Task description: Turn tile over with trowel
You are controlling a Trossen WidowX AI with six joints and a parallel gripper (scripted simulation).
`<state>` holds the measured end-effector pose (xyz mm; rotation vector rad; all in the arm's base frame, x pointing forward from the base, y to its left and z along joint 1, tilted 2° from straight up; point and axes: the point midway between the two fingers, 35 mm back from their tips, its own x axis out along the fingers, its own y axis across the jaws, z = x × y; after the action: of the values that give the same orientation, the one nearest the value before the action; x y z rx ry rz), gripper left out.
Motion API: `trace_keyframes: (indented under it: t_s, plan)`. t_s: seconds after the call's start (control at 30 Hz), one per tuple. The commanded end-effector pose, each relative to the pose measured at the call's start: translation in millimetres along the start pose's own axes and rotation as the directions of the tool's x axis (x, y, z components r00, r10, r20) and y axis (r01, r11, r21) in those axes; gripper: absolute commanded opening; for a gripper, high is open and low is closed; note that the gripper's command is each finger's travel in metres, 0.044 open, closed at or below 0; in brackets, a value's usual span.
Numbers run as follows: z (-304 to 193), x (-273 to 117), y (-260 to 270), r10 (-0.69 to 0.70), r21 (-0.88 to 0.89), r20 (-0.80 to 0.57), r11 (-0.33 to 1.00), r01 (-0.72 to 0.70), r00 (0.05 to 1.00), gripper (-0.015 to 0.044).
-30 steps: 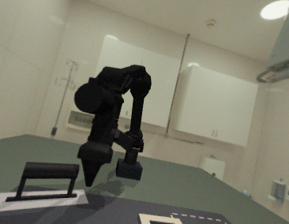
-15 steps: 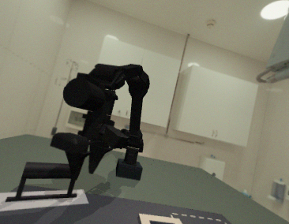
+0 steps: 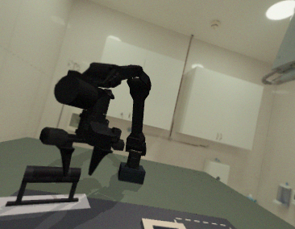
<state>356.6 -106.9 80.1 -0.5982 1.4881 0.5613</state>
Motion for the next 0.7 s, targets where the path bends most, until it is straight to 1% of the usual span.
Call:
trace_keyframes:
  t_s: [0.0,0.17,0.33,0.67]
  plan:
    - [-6,-2,-3,-0.002,0.131,-0.004,0.991,0.002,1.000,0.0270]
    - [-12,-3,-7,-0.002,0.301,-0.005,0.954,0.003,1.000,0.0270]
    - [-18,-5,-10,-0.002,0.461,-0.006,0.887,0.005,1.000,0.0270]
    - [-31,-8,-16,-0.003,0.736,-0.007,0.677,0.007,1.000,0.0270]
